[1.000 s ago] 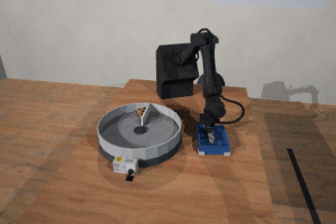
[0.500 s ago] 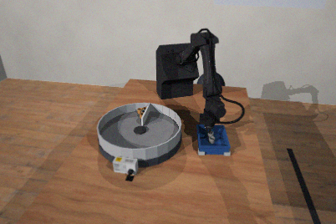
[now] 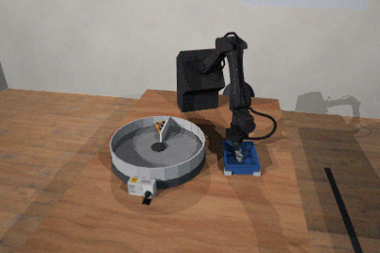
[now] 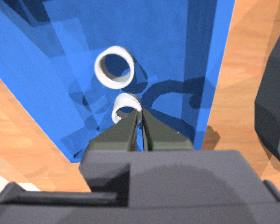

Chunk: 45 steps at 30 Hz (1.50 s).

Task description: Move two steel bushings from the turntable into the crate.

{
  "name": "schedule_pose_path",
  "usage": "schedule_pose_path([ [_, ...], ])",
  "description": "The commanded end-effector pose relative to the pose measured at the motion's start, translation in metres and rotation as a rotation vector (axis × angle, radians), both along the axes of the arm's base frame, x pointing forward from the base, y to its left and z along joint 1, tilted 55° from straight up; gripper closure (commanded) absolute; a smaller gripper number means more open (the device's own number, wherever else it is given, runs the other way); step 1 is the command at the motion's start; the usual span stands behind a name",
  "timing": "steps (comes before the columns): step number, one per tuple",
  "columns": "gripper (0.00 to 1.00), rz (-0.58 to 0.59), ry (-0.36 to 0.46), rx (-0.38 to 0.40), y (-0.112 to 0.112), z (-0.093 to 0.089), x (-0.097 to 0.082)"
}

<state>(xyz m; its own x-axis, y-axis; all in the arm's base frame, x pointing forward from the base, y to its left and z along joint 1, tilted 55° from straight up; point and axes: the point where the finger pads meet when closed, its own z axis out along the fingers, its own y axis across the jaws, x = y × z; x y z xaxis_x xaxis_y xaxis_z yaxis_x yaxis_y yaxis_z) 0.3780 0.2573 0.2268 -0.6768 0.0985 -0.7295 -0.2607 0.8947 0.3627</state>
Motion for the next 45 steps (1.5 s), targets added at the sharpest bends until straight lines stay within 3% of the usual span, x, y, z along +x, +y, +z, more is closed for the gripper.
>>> schedule_pose_path([
  [1,1.0,0.004,-0.019,0.016,0.0015,0.0091,-0.0069],
  [10,1.0,0.004,-0.019,0.016,0.0015,0.0091,-0.0069],
  [11,0.86,0.004,-0.019,0.016,0.0015,0.0091,-0.0069],
  [45,0.86,0.0,-0.019,0.014,-0.0002,0.0088,-0.0061],
])
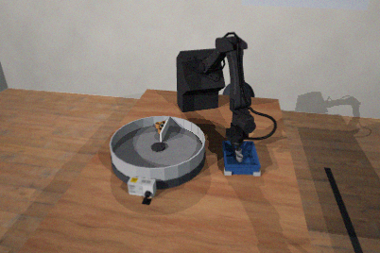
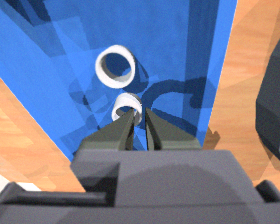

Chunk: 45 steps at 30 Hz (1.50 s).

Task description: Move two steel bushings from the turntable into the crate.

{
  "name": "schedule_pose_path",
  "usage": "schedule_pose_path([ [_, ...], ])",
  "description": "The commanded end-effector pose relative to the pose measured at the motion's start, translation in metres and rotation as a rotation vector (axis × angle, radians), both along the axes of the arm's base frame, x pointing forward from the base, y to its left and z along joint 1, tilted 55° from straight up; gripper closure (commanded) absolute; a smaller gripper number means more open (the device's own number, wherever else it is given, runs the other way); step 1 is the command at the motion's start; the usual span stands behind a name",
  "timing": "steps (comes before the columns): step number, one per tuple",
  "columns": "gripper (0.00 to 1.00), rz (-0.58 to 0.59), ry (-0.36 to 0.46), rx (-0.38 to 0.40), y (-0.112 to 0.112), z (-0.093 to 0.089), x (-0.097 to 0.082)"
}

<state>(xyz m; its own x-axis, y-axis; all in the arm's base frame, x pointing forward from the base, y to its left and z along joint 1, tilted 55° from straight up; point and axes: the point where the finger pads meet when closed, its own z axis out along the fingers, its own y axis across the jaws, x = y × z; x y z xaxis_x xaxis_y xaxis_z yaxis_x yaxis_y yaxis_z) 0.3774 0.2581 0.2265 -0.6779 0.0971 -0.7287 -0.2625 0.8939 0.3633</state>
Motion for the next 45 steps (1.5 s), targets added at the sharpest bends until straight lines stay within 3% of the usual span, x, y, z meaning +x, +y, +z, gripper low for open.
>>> schedule_pose_path([
  [1,0.86,-0.003,-0.019,0.012,-0.001,0.009,-0.006],
  [11,0.86,-0.002,-0.001,0.0,-0.006,0.008,-0.015],
  [21,0.86,-0.002,-0.003,0.003,-0.023,0.031,-0.041],
  [26,0.86,-0.002,-0.035,0.027,-0.032,0.062,-0.055],
  [37,0.86,-0.002,-0.035,0.027,-0.047,0.08,-0.078],
  [45,0.86,-0.001,-0.036,0.026,-0.049,0.082,-0.081],
])
